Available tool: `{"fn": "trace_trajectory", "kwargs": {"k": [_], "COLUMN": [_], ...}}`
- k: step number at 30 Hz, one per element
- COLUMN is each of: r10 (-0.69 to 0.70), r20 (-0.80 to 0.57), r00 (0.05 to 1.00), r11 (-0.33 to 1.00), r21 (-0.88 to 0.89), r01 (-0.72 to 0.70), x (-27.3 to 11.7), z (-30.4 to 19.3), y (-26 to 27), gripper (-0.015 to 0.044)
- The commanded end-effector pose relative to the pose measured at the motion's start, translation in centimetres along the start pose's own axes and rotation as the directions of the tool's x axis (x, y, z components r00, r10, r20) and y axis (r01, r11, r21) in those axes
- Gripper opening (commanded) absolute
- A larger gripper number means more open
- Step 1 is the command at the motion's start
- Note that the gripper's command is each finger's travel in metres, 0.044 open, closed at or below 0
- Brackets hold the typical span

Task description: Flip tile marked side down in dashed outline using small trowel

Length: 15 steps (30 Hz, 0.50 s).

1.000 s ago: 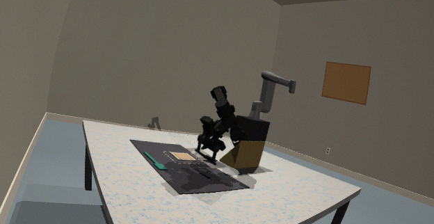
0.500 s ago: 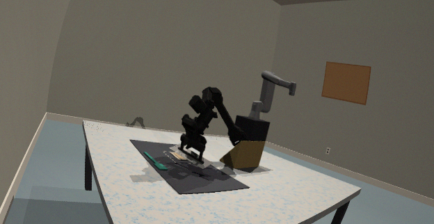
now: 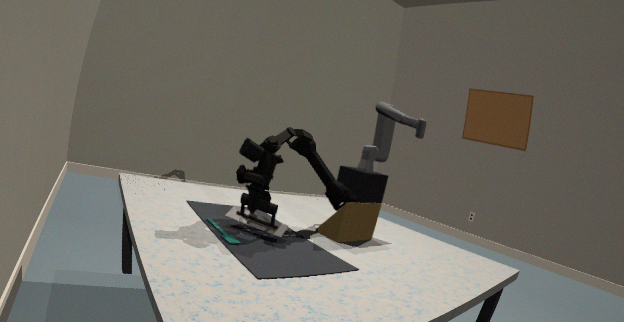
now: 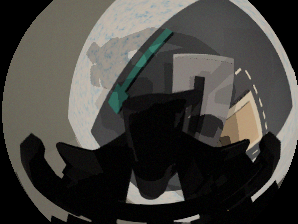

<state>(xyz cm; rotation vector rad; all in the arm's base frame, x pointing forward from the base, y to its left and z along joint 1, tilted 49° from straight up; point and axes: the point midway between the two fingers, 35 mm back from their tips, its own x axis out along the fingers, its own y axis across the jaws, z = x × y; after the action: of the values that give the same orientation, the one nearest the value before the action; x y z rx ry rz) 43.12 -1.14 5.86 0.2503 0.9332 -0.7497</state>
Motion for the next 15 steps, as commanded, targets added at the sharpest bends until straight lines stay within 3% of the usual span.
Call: {"fn": "trace_trajectory", "kwargs": {"k": [1, 15], "r10": [0.023, 0.076], "r20": [-0.06, -0.267], "r00": [0.998, 0.961], "r11": [0.997, 0.958], "r21": [-0.068, -0.247], "r01": [-0.027, -0.144], "x": [-0.8, -2.9], "z": [2.0, 6.8], "y": [-1.0, -7.1], "gripper": [0.0, 0.0]}}
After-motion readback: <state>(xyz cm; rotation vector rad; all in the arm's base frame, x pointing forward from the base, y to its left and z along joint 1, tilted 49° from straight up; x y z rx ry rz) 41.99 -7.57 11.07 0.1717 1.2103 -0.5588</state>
